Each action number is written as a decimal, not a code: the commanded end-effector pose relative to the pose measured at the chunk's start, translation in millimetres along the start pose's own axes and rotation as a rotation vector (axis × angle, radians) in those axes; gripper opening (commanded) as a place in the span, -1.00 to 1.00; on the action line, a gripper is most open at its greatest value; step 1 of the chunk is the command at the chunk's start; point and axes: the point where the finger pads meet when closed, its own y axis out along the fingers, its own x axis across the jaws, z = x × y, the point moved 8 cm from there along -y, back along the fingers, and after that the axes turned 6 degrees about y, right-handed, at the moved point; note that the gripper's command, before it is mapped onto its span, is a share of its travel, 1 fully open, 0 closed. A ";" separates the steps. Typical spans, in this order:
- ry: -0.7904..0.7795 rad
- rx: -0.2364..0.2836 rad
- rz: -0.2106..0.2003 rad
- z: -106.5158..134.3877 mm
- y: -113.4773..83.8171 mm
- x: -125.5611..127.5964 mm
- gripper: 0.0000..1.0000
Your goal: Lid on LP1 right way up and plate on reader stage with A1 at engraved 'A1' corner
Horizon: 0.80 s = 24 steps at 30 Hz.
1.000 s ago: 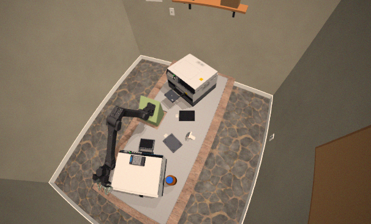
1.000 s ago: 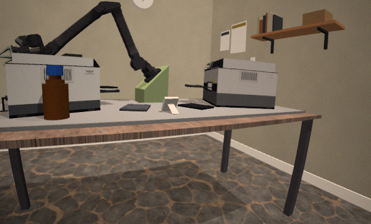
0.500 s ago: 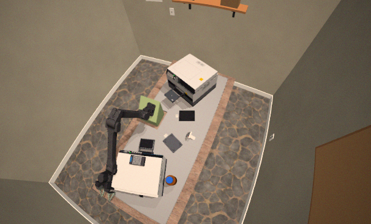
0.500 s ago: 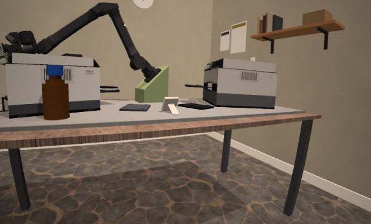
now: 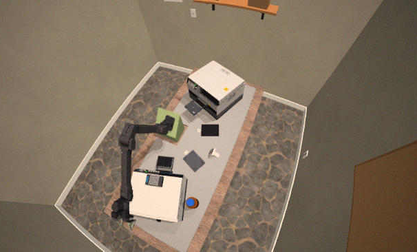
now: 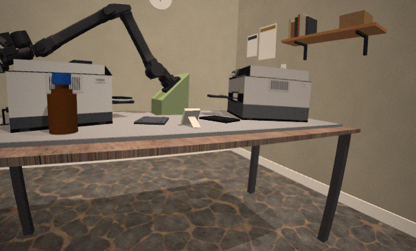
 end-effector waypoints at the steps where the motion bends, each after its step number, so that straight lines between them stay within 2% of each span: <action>1: 0.003 -0.035 0.002 -24.6 9.0 7.1 1.00; 5: 0.019 -0.049 -0.017 -16.3 16.1 34.2 1.00; 9: 0.019 -0.063 -0.017 -10.9 21.1 47.7 1.00; 11: 0.031 -0.018 -0.066 -17.8 19.5 45.9 1.00; 14: 0.036 -0.005 -0.069 -22.1 18.5 42.3 1.00; 17: 0.041 -0.014 -0.062 -17.5 20.8 55.2 1.00; 21: 0.044 -0.008 -0.085 -0.4 27.4 81.2 1.00; 24: 0.030 -0.012 -0.082 8.7 30.9 91.7 1.00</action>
